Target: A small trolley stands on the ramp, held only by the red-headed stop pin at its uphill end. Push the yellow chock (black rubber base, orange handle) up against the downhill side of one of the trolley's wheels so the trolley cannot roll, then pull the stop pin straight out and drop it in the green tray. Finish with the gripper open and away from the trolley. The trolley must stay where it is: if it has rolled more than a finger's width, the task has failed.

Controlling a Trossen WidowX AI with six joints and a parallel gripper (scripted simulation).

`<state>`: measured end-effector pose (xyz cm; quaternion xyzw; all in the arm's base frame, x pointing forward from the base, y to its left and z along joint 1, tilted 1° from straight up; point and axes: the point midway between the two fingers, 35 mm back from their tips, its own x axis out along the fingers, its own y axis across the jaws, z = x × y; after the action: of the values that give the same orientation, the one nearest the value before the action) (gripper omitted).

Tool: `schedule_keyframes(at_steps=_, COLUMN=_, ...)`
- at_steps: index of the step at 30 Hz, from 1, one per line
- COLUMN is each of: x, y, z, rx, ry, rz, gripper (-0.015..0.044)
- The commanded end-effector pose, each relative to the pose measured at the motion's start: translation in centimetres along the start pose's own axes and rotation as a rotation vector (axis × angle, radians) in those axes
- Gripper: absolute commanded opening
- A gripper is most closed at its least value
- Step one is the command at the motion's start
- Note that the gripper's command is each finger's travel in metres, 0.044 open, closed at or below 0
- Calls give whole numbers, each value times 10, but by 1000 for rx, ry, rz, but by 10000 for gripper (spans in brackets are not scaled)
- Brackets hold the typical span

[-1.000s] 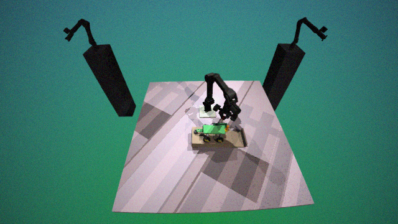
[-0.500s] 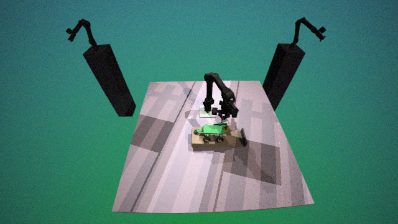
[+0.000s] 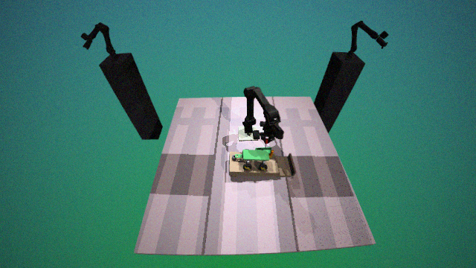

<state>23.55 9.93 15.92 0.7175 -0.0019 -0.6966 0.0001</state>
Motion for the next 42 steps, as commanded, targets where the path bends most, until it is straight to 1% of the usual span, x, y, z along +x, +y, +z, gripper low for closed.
schedule_keyframes(at_steps=1, x=10, y=0, z=8, rx=-13, ry=-10, rz=-2, gripper=0)
schedule_keyframes(at_steps=8, x=17, y=0, z=13, rx=-17, ry=-12, rz=-6, gripper=0)
schedule_keyframes(at_steps=15, x=32, y=-5, z=12, rx=-16, ry=-14, rz=-133, gripper=0)
schedule_keyframes(at_steps=19, x=45, y=-10, z=11, rx=-16, ry=-12, rz=-171, gripper=0)
schedule_keyframes(at_steps=31, x=77, y=-27, z=13, rx=-16, ry=-12, rz=-177, gripper=0)
schedule_keyframes(at_steps=35, x=80, y=-29, z=14, rx=-16, ry=-12, rz=-177, gripper=0)
schedule_keyframes(at_steps=42, x=79, y=-25, z=12, rx=-16, ry=-12, rz=-176, gripper=184)
